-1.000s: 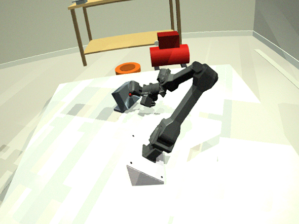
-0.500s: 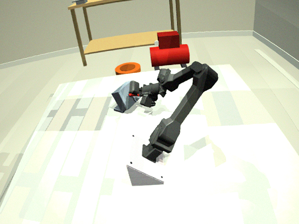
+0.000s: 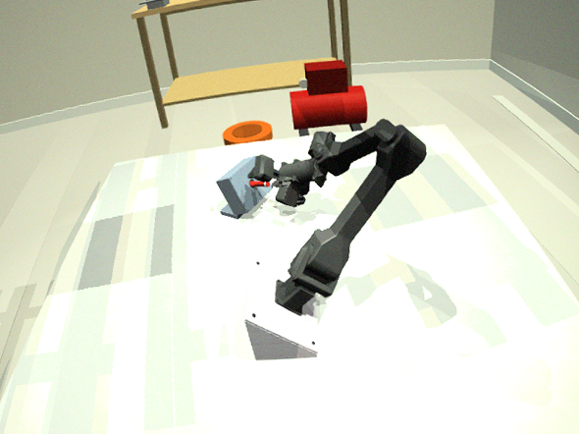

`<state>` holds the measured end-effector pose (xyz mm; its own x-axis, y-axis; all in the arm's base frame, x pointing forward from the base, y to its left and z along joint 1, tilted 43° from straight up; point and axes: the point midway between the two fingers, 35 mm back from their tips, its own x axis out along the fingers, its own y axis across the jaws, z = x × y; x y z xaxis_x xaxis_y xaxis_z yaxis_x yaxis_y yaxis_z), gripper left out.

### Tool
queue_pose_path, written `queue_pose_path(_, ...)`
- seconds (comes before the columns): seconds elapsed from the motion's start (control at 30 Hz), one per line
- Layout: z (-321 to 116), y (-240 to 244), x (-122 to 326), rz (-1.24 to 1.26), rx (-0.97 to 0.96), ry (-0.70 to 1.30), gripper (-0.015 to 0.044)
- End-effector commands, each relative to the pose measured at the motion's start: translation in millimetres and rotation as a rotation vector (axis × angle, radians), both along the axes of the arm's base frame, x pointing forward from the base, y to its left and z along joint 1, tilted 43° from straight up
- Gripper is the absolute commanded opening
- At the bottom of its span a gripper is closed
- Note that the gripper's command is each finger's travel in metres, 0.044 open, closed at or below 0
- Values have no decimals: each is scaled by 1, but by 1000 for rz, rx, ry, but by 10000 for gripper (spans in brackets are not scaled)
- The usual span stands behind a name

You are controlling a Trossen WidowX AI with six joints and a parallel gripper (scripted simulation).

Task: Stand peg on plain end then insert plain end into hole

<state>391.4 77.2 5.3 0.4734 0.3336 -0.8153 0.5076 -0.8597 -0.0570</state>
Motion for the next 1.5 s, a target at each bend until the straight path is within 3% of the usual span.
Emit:
queue_pose_path(0.0,5,-2,-2,4,1,0,440)
queue_pose_path(1.47,57,-24,-27,-1,-1,0,440)
